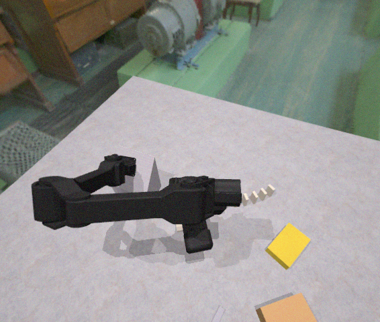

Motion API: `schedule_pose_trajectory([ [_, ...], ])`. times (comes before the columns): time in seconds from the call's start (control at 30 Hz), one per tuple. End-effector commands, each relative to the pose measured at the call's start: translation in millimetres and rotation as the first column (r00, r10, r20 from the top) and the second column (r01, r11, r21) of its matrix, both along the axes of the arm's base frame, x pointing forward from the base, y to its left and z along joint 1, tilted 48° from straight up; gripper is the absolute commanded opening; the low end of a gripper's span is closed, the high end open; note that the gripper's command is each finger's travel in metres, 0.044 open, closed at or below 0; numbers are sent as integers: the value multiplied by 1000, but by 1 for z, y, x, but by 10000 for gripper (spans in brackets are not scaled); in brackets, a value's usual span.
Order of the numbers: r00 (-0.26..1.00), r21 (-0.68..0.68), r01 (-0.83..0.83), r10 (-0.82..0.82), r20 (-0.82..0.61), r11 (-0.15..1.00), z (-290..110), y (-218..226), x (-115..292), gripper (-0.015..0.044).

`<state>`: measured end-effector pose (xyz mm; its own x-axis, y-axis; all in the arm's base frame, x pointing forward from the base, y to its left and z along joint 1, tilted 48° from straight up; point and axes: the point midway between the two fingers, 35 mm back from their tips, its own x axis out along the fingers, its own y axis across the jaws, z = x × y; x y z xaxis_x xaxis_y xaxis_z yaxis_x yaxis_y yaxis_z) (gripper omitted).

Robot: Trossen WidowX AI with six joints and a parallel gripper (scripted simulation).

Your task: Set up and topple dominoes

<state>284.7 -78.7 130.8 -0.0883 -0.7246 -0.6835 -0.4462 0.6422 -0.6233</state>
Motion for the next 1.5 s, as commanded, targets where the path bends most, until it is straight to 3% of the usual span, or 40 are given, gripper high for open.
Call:
schedule_pose_trajectory([
  [0.0,957,-12,201,-194,215,980,30,-24,-35,107],
  [0.13,843,15,381,-354,405,924,51,-41,-70,107],
  [0.4,830,34,394,-372,415,918,49,-42,-73,107],
  [0.7,758,251,422,-491,430,871,16,-49,-75,107],
  [1.1,657,495,338,-577,485,801,-15,-58,-67,107],
  [1.47,563,619,161,-587,582,769,-26,-70,-57,107],
])
